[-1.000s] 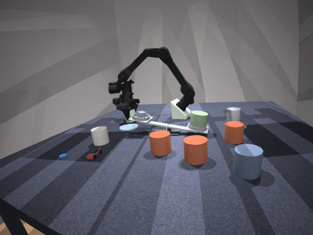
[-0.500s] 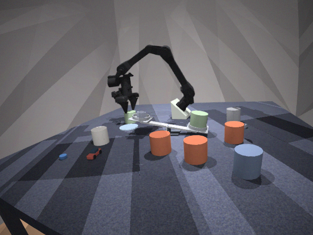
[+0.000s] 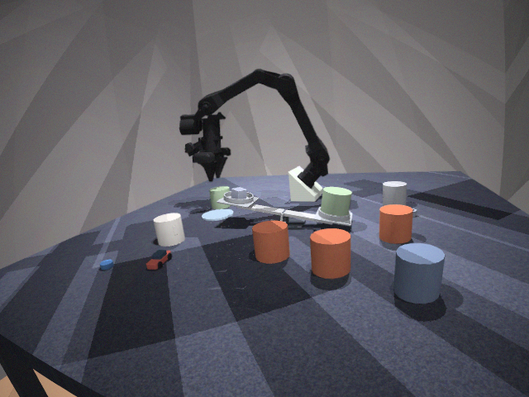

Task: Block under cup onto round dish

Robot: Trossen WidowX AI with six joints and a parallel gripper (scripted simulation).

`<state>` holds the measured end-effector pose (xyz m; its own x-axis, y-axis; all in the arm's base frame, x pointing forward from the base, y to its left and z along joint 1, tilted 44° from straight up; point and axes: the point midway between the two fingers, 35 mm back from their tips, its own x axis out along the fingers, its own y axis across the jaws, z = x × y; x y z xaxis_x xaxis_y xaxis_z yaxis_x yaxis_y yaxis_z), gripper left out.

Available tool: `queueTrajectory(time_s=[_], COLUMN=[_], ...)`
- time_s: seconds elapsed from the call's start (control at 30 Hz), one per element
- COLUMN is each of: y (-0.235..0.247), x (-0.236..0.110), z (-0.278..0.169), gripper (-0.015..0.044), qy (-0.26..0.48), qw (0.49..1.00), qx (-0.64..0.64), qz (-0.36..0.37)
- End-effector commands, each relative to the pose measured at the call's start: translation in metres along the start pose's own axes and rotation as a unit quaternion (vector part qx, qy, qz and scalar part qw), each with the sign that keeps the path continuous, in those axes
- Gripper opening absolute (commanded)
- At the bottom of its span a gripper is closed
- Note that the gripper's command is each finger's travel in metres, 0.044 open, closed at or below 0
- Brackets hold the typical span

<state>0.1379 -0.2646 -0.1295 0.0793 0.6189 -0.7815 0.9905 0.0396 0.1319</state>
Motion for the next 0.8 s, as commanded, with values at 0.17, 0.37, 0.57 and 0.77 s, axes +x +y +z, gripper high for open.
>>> queueTrajectory(time_s=[0.17,0.37,0.57,0.77], y=[0.022,0.037,0.051,0.066], x=[-0.009,-0.014,-0.018,-0.023], z=[-0.01,-0.018,-0.027,-0.037], gripper=[0.026,0.026,0.026,0.026], qy=[0.0,0.001,0.003,0.004], qw=[0.99,0.969,0.939,0.897], qx=[-0.143,-0.245,-0.345,-0.441], qz=[0.003,0.004,0.006,0.008])
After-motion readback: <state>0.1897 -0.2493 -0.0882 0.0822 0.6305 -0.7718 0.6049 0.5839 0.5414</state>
